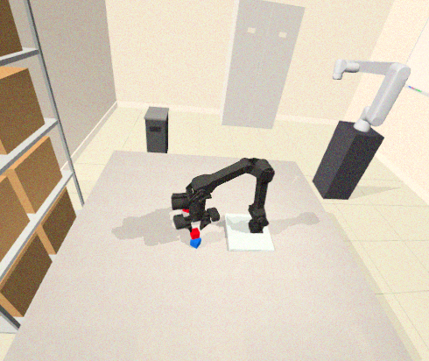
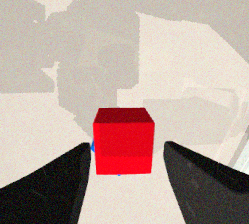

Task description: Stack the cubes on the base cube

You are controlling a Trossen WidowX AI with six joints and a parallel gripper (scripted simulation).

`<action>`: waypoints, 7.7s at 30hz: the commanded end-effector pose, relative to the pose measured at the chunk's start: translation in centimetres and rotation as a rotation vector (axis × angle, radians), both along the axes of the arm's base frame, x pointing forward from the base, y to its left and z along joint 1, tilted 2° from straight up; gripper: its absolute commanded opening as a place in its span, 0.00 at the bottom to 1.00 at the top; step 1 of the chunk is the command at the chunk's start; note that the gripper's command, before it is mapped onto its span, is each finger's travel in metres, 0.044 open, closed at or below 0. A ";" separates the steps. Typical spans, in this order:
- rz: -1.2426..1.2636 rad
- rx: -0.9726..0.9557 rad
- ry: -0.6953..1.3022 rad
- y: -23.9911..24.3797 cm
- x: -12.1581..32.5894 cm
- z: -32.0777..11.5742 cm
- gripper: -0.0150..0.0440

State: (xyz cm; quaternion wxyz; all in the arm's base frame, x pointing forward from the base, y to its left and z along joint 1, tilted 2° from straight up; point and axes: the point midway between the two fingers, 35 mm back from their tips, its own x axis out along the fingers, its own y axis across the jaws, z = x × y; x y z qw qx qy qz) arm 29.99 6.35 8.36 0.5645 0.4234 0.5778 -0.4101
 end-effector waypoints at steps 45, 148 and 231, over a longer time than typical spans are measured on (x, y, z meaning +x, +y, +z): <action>0.854 -0.012 -0.020 -19.1 4.0 5.4 0.70; 0.707 -0.011 -0.019 -15.2 4.4 5.5 0.43; -0.122 0.006 0.004 3.7 -1.0 1.9 0.43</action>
